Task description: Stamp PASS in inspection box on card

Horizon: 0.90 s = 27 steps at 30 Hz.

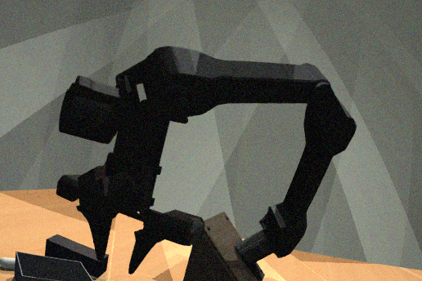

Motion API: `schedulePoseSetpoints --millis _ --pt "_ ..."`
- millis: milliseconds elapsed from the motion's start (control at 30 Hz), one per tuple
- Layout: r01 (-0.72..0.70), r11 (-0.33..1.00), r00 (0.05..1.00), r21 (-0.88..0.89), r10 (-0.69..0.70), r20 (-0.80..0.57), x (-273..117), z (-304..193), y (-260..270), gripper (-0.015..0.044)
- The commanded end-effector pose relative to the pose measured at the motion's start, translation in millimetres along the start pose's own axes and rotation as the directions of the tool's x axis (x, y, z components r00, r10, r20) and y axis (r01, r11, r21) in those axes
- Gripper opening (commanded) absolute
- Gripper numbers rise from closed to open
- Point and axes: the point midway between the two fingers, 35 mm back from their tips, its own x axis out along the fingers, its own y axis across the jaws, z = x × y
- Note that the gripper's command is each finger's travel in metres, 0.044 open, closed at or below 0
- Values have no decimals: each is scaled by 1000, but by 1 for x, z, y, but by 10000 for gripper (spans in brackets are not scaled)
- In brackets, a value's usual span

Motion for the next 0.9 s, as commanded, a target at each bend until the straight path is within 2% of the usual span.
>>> schedulePoseSetpoints --millis 0,867 --pt "-5 1000 1000 4 5 0 8 1 1 212" --pt "-7 1000 1000 3 7 1 51 1 1 212"
